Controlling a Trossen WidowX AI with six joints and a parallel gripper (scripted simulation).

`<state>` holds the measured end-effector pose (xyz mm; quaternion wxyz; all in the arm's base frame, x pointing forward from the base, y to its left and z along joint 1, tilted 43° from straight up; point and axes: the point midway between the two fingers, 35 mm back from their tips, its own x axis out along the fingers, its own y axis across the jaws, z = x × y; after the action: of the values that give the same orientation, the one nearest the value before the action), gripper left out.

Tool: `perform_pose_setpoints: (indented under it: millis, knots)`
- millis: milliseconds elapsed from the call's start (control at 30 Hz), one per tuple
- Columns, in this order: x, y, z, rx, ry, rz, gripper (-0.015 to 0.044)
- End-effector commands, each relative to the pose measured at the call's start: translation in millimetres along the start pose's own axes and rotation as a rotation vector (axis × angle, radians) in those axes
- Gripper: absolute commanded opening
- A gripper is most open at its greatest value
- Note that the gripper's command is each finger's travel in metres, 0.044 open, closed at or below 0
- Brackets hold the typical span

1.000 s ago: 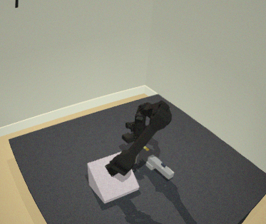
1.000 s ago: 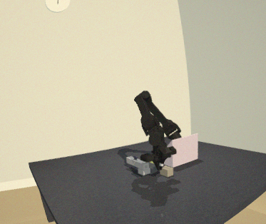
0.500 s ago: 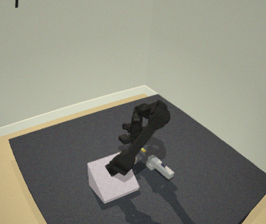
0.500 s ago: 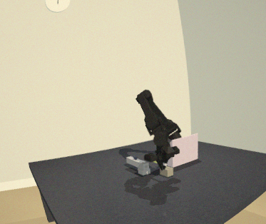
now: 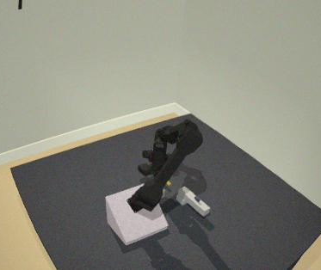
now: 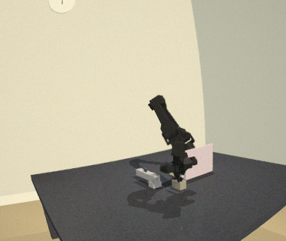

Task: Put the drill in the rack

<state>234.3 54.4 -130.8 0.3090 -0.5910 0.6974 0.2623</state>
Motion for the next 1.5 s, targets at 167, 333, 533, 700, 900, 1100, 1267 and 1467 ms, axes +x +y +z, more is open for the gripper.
perform_pose_setpoints:
  millis: [167, 333, 533, 700, 900, 1100, 1267, 1467]
  knots:
    - [-2, 15, 3, 0.008, -0.008, -0.001, 0.0000]
    - [-3, 23, 5, 0.007, -0.009, -0.001, 0.0000]
    - [-3, 28, 6, 0.007, -0.009, -0.001, 0.0000]
    - [8, 28, 7, 0.007, -0.009, -0.001, 0.0000]
    - [14, 28, 7, 0.007, -0.008, -0.001, 0.0000]
    - [20, 29, 6, 0.007, -0.008, -0.001, 0.0000]
    - [22, 29, 6, 0.007, -0.008, -0.001, 0.0000]
    - [27, 28, 7, 0.007, -0.008, -0.001, 0.0000]
